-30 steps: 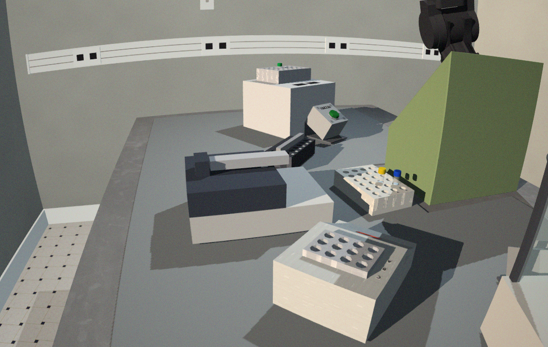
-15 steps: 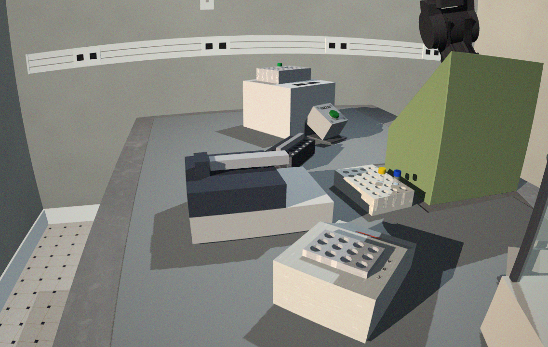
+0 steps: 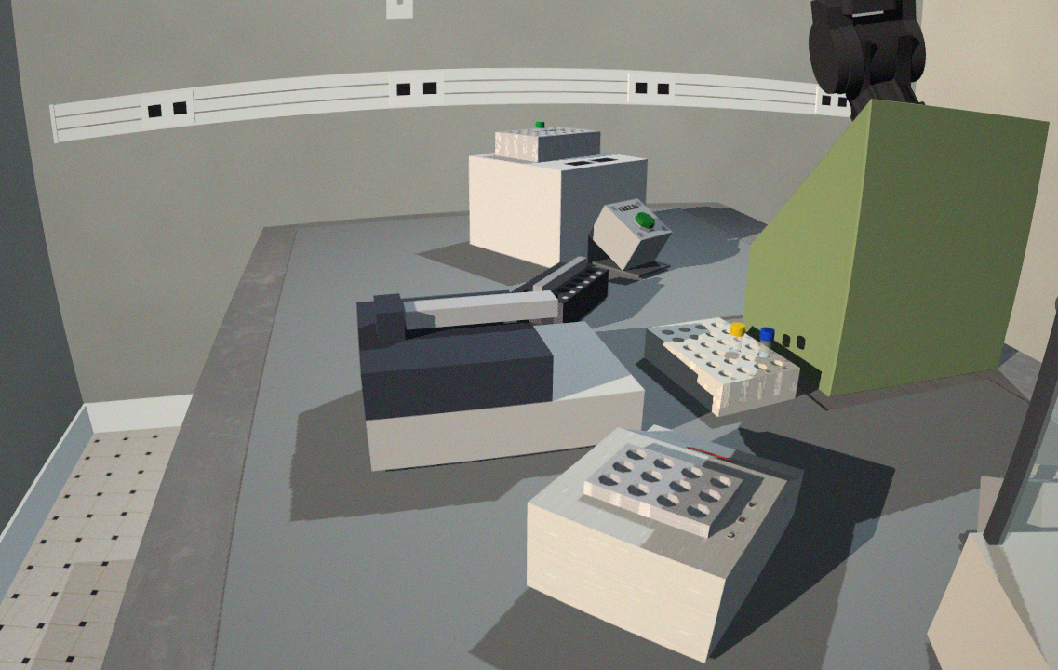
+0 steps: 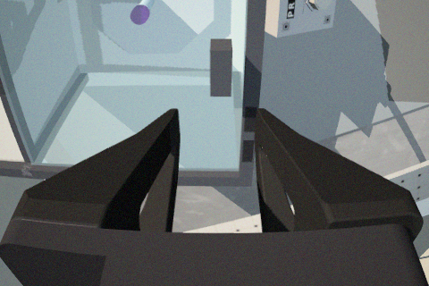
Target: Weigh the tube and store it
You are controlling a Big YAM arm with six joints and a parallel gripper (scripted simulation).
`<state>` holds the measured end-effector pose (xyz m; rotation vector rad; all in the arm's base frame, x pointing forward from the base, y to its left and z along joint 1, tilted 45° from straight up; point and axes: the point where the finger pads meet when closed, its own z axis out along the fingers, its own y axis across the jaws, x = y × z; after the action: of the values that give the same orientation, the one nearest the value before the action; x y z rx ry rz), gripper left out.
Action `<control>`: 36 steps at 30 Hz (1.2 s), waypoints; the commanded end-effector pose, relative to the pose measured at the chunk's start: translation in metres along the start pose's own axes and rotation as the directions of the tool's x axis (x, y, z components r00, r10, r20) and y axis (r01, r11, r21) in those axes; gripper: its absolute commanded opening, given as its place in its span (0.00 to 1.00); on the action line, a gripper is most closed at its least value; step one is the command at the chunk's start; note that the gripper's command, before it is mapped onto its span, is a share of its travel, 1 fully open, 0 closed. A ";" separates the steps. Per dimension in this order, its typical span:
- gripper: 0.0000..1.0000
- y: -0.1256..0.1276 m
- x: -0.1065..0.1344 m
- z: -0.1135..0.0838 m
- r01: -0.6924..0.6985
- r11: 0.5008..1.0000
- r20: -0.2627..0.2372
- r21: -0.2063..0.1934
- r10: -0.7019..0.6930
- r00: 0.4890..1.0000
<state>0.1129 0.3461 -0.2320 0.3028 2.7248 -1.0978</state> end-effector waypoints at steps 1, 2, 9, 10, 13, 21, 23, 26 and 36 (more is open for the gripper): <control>0.30 0.020 0.000 -0.036 -0.022 0.998 -0.004 -0.063 0.022 1.000; 0.30 0.019 0.000 -0.040 -0.022 0.997 -0.003 -0.069 0.022 1.000; 0.30 0.019 0.001 -0.045 -0.020 0.998 -0.002 -0.062 0.019 1.000; 0.30 0.019 0.001 -0.044 -0.020 0.998 -0.002 -0.060 0.020 1.000; 0.30 0.012 -0.001 -0.028 -0.011 0.999 -0.004 -0.033 0.011 1.000; 0.30 0.012 -0.001 -0.028 -0.011 0.999 -0.004 -0.033 0.011 1.000; 0.30 0.012 -0.001 -0.028 -0.011 0.999 -0.004 -0.033 0.011 1.000; 0.30 0.012 -0.001 -0.028 -0.011 0.999 -0.004 -0.033 0.011 1.000; 0.30 0.012 -0.001 -0.028 -0.011 0.999 -0.004 -0.033 0.011 1.000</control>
<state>0.1125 0.3563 -0.2234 0.3054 2.7252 -1.0959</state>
